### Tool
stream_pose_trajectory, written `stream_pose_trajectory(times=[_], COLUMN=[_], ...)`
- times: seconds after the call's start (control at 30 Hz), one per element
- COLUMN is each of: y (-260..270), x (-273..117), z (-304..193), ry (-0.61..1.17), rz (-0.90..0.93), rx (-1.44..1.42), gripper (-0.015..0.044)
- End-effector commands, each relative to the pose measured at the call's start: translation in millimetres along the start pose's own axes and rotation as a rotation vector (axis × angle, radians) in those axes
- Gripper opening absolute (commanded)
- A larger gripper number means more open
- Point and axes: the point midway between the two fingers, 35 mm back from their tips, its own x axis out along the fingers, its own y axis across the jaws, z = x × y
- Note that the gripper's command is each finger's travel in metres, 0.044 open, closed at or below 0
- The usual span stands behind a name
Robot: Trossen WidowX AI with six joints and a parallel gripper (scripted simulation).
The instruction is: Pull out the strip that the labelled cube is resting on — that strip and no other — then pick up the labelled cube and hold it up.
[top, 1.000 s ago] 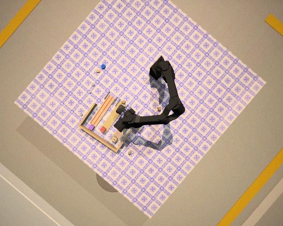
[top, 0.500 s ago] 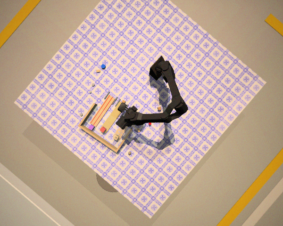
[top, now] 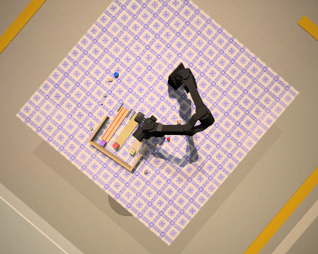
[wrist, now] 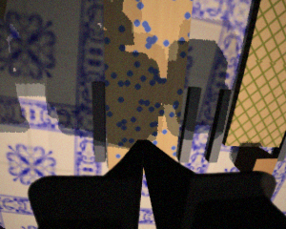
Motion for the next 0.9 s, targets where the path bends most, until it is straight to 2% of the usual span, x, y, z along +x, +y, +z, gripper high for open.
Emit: stream_pose_trajectory(times=[0.0, 0.87], y=[-0.6, 0.0], x=[3.2, 3.2], z=[-12.0, -52.4], ry=[0.014, 0.016], rz=[0.002, 0.002], rx=[0.006, 0.008], gripper=[0.0000, 0.0000])
